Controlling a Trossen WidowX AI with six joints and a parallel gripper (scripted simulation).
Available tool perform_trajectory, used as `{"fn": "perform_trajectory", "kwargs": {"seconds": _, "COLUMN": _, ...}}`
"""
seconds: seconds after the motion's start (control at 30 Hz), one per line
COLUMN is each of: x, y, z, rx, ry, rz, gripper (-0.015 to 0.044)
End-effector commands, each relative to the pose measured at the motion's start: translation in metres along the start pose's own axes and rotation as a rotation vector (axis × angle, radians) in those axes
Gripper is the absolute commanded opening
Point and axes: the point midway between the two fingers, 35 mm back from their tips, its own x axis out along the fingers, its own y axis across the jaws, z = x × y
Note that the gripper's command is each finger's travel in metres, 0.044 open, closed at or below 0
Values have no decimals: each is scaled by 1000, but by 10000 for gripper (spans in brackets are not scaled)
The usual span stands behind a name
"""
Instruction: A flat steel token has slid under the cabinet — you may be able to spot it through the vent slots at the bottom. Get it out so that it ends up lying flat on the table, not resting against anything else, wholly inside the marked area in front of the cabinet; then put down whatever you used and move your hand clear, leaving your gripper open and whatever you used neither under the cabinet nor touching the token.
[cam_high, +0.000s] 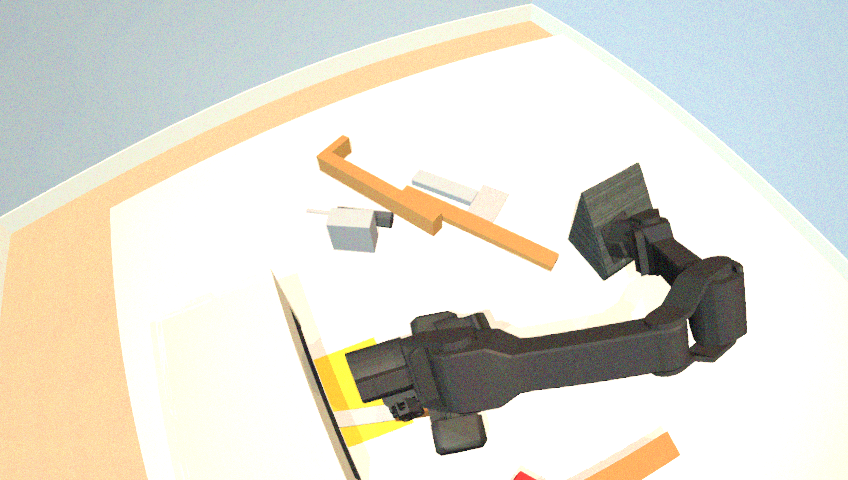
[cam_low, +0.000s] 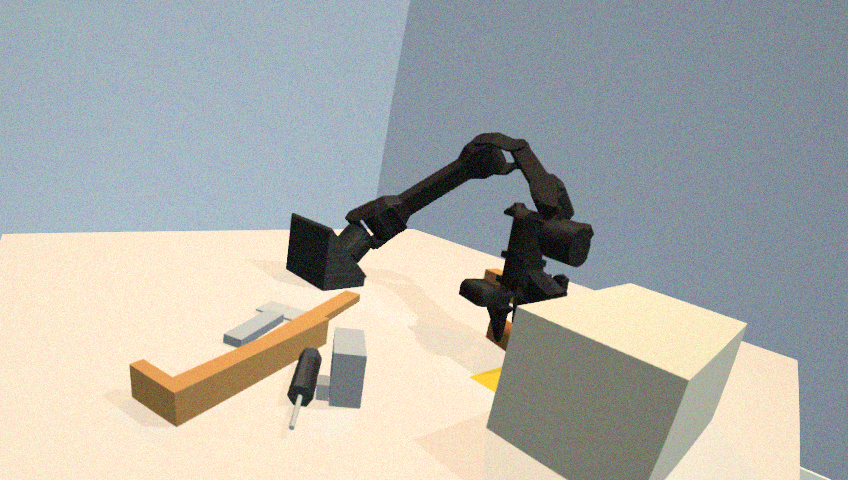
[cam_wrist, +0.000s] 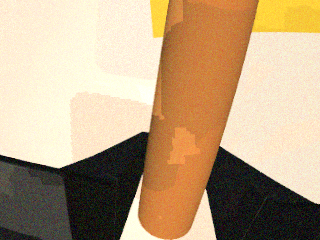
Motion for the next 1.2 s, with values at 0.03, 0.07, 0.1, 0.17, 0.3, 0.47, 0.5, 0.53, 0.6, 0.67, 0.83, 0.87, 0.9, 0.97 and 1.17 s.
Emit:
{"fn": "perform_trajectory", "kwargs": {"seconds": 0.03, "x": 1, "y": 0, "z": -5, "rx": 4, "ry": 3, "rz": -1, "gripper": 0}}
{"fn": "perform_trajectory", "kwargs": {"seconds": 0.07, "x": 1, "y": 0, "z": -6, "rx": 4, "ry": 3, "rz": -1, "gripper": 0}}
{"fn": "perform_trajectory", "kwargs": {"seconds": 0.1, "x": 1, "y": 0, "z": -7, "rx": 4, "ry": 4, "rz": -1, "gripper": 0}}
{"fn": "perform_trajectory", "kwargs": {"seconds": 0.17, "x": 1, "y": 0, "z": -9, "rx": 4, "ry": 4, "rz": -1, "gripper": 0}}
{"fn": "perform_trajectory", "kwargs": {"seconds": 0.3, "x": 1, "y": 0, "z": -14, "rx": 4, "ry": 4, "rz": -1, "gripper": 0}}
{"fn": "perform_trajectory", "kwargs": {"seconds": 0.47, "x": 1, "y": 0, "z": -19, "rx": 4, "ry": 4, "rz": -1, "gripper": 0}}
{"fn": "perform_trajectory", "kwargs": {"seconds": 0.5, "x": 1, "y": 0, "z": -20, "rx": 4, "ry": 4, "rz": -1, "gripper": 0}}
{"fn": "perform_trajectory", "kwargs": {"seconds": 0.53, "x": 1, "y": 0, "z": -21, "rx": 4, "ry": 4, "rz": -1, "gripper": 0}}
{"fn": "perform_trajectory", "kwargs": {"seconds": 0.6, "x": 1, "y": 1, "z": -23, "rx": 4, "ry": 4, "rz": -1, "gripper": 0}}
{"fn": "perform_trajectory", "kwargs": {"seconds": 0.67, "x": 1, "y": 1, "z": -25, "rx": 4, "ry": 4, "rz": -1, "gripper": 0}}
{"fn": "perform_trajectory", "kwargs": {"seconds": 0.83, "x": 1, "y": 1, "z": -31, "rx": 5, "ry": 5, "rz": -1, "gripper": 0}}
{"fn": "perform_trajectory", "kwargs": {"seconds": 0.87, "x": 1, "y": 1, "z": -32, "rx": 5, "ry": 5, "rz": -1, "gripper": 0}}
{"fn": "perform_trajectory", "kwargs": {"seconds": 0.9, "x": 1, "y": 1, "z": -33, "rx": 5, "ry": 5, "rz": -1, "gripper": 0}}
{"fn": "perform_trajectory", "kwargs": {"seconds": 0.97, "x": 1, "y": 1, "z": -35, "rx": 5, "ry": 5, "rz": -1, "gripper": 0}}
{"fn": "perform_trajectory", "kwargs": {"seconds": 1.17, "x": 1, "y": 1, "z": -42, "rx": 5, "ry": 5, "rz": -1, "gripper": 0}}
